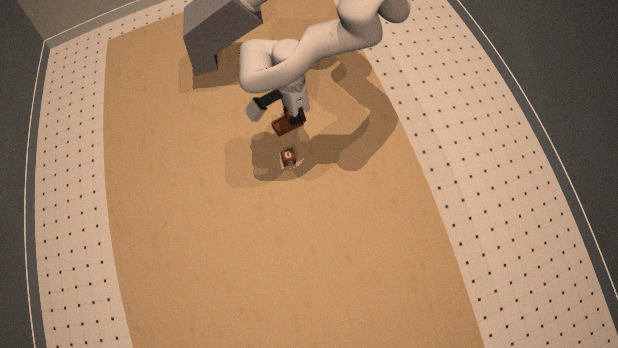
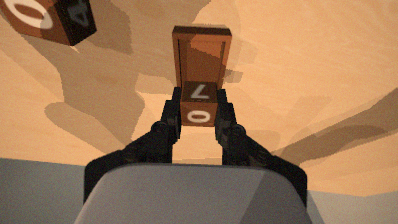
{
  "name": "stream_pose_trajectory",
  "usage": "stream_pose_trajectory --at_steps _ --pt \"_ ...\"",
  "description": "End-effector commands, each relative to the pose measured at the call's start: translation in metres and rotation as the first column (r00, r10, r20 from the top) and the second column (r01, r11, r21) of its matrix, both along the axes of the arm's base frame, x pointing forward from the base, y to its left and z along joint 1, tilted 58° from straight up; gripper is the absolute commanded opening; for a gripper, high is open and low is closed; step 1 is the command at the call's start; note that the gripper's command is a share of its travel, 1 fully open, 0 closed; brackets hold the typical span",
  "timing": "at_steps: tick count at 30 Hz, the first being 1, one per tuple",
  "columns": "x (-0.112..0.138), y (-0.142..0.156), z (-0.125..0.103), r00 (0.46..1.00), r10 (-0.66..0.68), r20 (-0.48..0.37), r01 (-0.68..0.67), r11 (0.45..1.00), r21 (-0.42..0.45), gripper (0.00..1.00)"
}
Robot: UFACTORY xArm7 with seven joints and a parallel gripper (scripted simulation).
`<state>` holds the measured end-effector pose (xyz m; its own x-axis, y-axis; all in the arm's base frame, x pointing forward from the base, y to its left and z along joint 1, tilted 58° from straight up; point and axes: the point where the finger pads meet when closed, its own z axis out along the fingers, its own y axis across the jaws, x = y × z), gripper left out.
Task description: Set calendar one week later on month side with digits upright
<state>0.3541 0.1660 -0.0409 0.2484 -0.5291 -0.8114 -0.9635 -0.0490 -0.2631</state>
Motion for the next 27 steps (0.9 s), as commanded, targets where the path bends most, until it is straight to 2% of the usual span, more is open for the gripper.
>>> stream_pose_trajectory --at_steps 1,7,14,27 --pt "-0.001 -0.022 0.012 1.000 -0.004 0.002 0.004 1.000 -0.003 0.29" --pt "-0.006 -0.059 0.036 1.000 -0.004 0.002 0.004 1.000 -0.003 0.29" --pt "-0.008 -0.080 0.048 1.000 -0.004 0.002 0.004 1.000 -0.003 0.29" --pt "-0.009 -0.083 0.050 1.000 -0.004 0.002 0.004 1.000 -0.003 0.29"
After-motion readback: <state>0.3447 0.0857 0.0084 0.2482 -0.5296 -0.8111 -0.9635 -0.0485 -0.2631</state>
